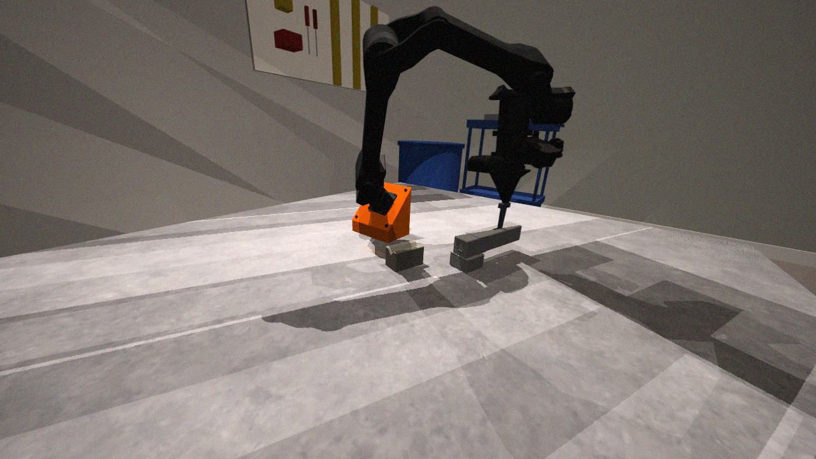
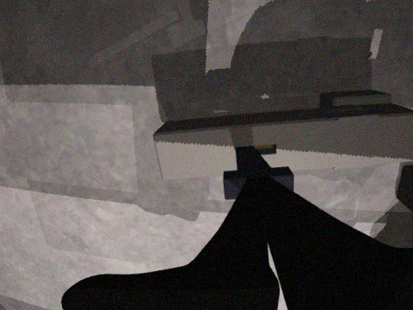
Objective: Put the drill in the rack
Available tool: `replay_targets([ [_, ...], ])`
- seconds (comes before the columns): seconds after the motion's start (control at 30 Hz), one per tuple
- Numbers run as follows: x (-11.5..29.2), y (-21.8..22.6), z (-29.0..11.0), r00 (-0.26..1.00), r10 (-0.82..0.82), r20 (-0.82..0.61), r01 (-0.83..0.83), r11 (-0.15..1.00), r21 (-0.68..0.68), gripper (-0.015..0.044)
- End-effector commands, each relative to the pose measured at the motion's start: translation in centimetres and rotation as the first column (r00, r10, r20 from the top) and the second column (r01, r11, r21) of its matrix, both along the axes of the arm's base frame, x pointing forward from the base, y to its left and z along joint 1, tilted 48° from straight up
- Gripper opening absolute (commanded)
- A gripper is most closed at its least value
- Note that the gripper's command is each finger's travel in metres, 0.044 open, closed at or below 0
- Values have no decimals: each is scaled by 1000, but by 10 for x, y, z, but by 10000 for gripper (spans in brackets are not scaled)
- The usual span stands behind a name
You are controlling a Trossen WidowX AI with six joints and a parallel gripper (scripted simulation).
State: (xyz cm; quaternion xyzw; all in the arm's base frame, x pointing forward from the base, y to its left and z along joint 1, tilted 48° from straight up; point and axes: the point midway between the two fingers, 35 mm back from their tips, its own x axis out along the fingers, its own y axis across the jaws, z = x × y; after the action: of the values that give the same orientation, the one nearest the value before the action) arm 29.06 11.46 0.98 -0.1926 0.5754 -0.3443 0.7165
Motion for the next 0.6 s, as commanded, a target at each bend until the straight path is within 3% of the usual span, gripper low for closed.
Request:
replay_targets([
  [0.0,-6,-14,-14,999,-27,-43,26,999,-24,0],
  [0.57,-6,-18,-19,999,-27,-43,26,999,-24,0],
])
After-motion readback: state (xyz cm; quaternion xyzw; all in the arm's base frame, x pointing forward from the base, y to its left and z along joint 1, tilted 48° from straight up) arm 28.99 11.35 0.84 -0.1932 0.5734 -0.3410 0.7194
